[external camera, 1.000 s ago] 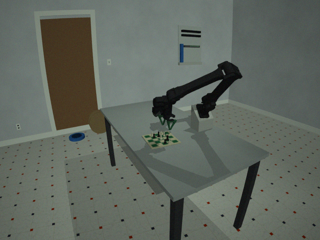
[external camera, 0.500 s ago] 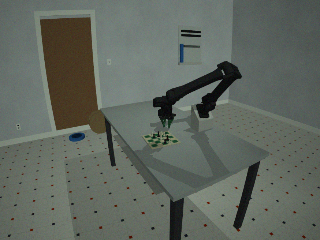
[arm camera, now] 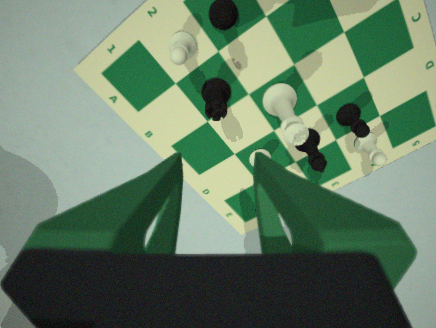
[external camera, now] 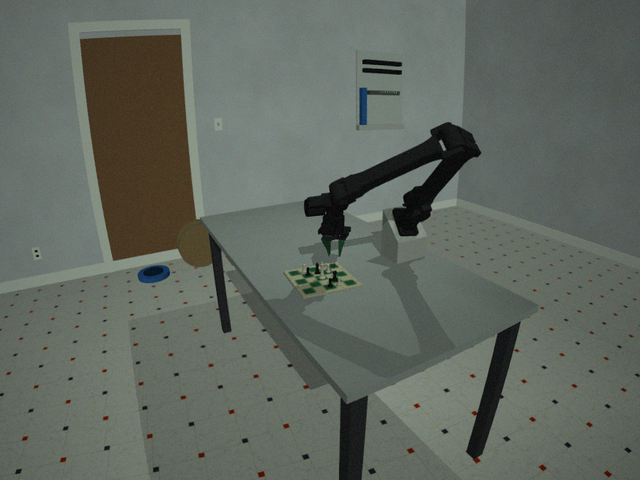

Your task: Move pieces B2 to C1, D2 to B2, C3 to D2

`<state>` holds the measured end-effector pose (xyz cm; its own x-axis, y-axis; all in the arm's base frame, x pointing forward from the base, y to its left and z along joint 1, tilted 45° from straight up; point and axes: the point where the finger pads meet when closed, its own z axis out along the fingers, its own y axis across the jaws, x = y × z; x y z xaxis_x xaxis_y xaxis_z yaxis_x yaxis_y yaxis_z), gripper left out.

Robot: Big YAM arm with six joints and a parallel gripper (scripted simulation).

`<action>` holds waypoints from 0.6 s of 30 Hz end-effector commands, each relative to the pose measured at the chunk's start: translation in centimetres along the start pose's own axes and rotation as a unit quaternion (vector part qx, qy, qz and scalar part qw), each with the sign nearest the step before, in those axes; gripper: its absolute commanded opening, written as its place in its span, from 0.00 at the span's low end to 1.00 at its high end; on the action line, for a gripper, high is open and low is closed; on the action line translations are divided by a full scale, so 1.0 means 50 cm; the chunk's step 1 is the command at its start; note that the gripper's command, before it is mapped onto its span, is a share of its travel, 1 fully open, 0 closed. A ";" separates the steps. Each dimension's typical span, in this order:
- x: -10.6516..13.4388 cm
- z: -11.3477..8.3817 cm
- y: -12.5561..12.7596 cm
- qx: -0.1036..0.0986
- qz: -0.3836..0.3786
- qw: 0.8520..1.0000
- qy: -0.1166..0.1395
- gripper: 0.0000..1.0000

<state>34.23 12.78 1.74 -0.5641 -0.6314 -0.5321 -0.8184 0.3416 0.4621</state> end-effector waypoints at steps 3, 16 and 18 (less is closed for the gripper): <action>-0.016 -0.003 -0.007 -0.003 -0.016 1.000 -0.001 0.35; -0.014 0.004 -0.003 -0.005 -0.014 1.000 0.001 0.35; -0.012 0.007 -0.004 -0.003 -0.014 1.000 0.000 0.35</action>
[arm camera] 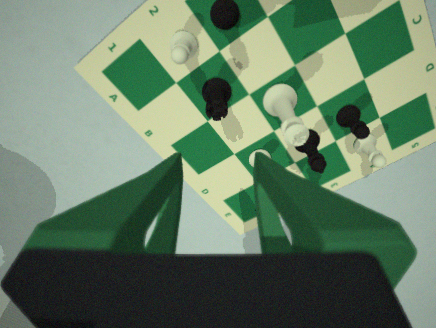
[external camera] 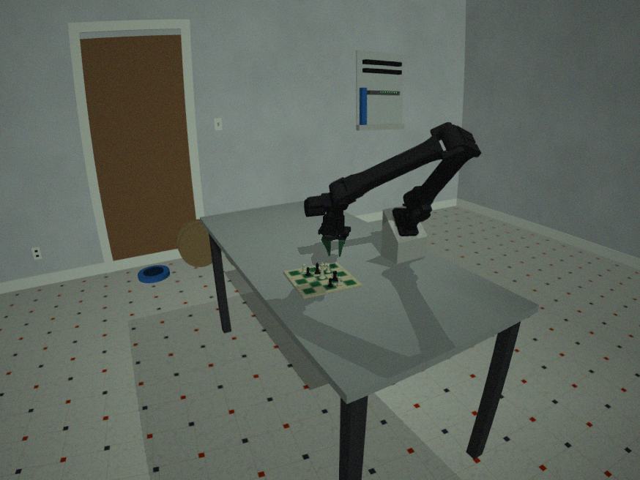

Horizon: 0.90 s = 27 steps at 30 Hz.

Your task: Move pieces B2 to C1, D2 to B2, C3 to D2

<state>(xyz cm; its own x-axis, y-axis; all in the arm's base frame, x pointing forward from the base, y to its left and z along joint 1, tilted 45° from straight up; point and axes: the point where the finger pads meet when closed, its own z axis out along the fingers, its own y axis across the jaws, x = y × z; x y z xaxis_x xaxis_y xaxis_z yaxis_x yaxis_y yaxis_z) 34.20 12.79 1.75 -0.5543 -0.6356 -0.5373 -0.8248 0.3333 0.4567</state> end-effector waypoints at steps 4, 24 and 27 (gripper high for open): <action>-0.002 0.018 0.001 -0.005 0.000 1.000 0.000 0.35; -0.004 0.063 0.000 -0.004 -0.001 1.000 0.000 0.35; -0.001 0.068 0.001 -0.005 0.000 1.000 0.000 0.35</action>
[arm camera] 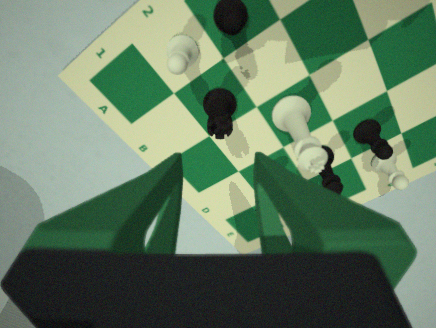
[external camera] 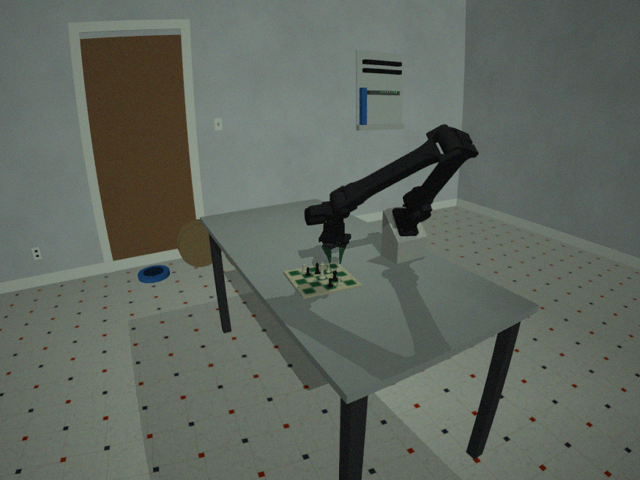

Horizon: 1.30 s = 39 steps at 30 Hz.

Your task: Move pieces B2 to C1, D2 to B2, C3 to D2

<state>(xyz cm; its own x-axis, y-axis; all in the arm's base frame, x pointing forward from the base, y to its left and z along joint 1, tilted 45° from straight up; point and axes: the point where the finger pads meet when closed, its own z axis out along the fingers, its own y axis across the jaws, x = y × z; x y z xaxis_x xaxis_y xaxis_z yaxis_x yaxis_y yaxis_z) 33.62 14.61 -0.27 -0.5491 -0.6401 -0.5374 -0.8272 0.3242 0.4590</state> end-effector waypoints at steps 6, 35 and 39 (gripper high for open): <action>-0.005 0.031 -0.001 -0.001 0.003 1.000 -0.001 0.35; -0.008 0.056 -0.004 0.000 0.001 1.000 -0.002 0.35; -0.008 0.056 -0.004 0.000 0.001 1.000 -0.002 0.35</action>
